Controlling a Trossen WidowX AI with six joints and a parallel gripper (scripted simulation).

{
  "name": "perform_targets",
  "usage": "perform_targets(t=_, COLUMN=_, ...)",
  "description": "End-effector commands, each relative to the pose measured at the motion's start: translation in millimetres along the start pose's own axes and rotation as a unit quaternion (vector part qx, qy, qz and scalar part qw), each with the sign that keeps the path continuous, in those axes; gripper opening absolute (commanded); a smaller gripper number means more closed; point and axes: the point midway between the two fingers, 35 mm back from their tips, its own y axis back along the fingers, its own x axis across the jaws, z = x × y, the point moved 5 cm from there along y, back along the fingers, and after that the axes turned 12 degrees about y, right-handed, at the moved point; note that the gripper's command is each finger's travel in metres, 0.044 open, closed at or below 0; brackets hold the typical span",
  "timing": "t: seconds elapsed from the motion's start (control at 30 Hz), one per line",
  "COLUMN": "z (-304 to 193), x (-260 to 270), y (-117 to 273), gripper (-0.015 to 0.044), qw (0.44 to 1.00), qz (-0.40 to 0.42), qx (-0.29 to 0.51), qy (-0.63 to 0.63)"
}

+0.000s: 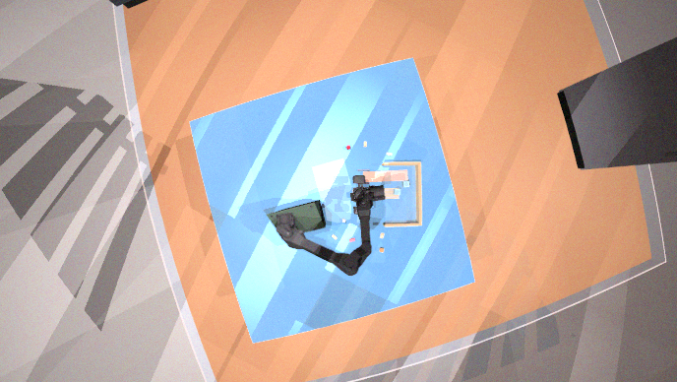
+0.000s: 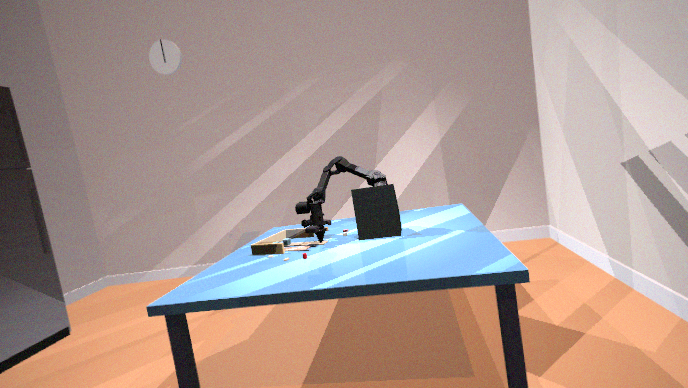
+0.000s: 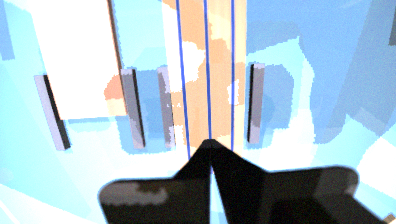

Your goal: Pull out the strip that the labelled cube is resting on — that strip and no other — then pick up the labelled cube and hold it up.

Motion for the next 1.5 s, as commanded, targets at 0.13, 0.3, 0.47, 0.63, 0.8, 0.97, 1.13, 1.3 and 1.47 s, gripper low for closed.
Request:
perform_targets(t=0.13, z=-20, x=4, y=-5, gripper=0.0, qw=1.0, qz=0.003, qx=0.014, qy=0.007)
perform_targets(t=0.3, z=-25, x=5, y=-5, gripper=0.0, qw=1.0, qz=0.003, qx=0.014, qy=0.007)
perform_targets(t=0.47, z=-30, x=6, y=-5, gripper=0.0, qw=1.0, qz=0.003, qx=0.014, qy=0.007)
perform_targets(t=0.63, z=-35, x=7, y=-5, gripper=0.0, qw=1.0, qz=0.003, qx=0.014, qy=0.007)
perform_targets(t=0.8, z=-40, x=8, y=-5, gripper=0.0, qw=1.0, qz=0.003, qx=0.014, qy=0.007)
perform_targets(t=0.97, z=-45, x=9, y=-4, gripper=0.0, qw=1.0, qz=0.003, qx=0.014, qy=0.007)
perform_targets(t=1.13, z=-49, x=11, y=-4, gripper=0.0, qw=1.0, qz=0.003, qx=0.014, qy=0.008)
perform_targets(t=1.3, z=-54, x=12, y=-4, gripper=0.0, qw=1.0, qz=0.003, qx=0.014, qy=0.008)
perform_targets(t=1.47, z=-58, x=13, y=-4, gripper=0.0, qw=1.0, qz=0.003, qx=0.014, qy=0.008)
